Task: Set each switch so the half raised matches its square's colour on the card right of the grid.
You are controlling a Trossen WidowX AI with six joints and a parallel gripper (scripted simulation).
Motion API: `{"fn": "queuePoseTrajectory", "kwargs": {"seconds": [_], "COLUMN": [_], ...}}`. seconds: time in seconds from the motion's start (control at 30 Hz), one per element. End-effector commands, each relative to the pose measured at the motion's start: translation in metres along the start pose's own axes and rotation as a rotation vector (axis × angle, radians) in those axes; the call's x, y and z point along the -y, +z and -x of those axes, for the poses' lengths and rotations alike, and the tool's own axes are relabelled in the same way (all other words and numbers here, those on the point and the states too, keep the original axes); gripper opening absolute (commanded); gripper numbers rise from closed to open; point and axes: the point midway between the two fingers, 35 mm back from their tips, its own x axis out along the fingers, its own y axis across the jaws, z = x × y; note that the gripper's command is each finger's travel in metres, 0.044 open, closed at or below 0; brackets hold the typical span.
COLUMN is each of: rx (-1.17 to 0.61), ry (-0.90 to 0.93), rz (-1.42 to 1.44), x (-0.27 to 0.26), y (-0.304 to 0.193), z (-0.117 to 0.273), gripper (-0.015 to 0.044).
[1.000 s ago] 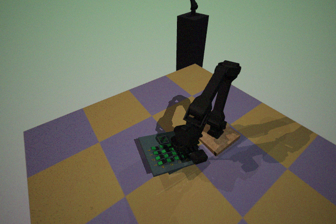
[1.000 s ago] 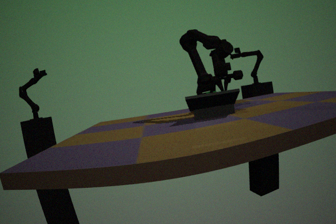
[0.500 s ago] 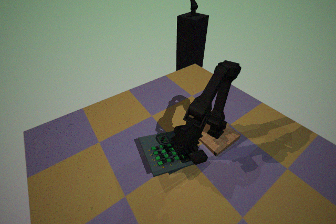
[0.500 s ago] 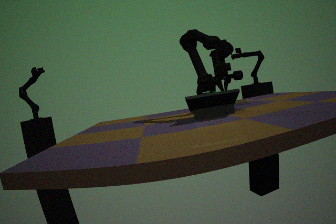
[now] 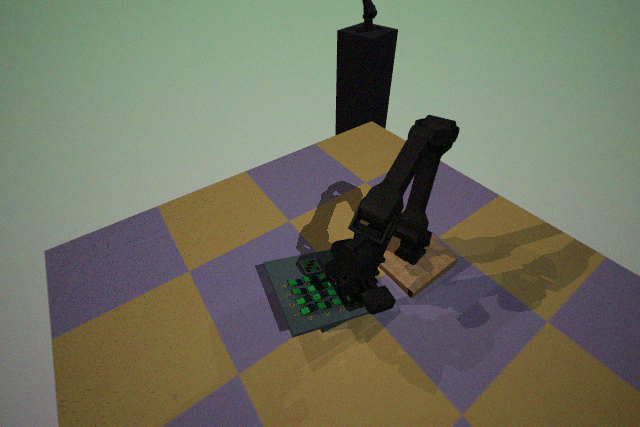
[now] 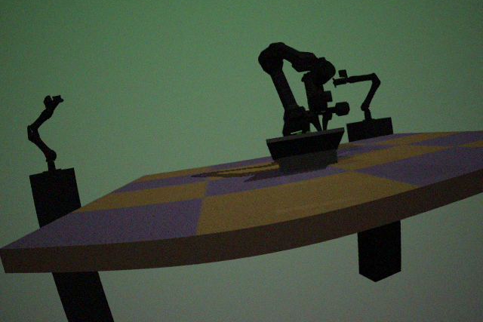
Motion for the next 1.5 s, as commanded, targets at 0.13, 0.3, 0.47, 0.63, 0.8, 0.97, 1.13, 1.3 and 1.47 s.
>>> {"fn": "queuePoseTrajectory", "kwargs": {"seconds": [0.13,0.3,0.47,0.63,0.8,0.97,1.13,1.3,1.47], "rx": [-0.002,-0.002,-0.002,0.004,0.021,0.021,0.025,0.027,0.027], "ry": [0.004,0.004,0.004,0.001,0.005,0.005,0.001,0.0,0.0], "rz": [0.004,0.004,0.004,0.001,0.004,0.004,0.004,0.005,0.005], "x": [-0.001,-0.001,-0.001,-0.001,-0.001,0.0,0.027,0.038,0.038], "y": [0.0,0.0,0.0,0.001,-0.003,-0.001,0.036,0.048,0.048], "z": [-0.002,-0.002,-0.003,0.008,0.062,0.062,0.068,0.07,0.07], "gripper": [0.0,0.0,0.0,0.0,0.0,0.0,0.0,0.0,0.0]}}
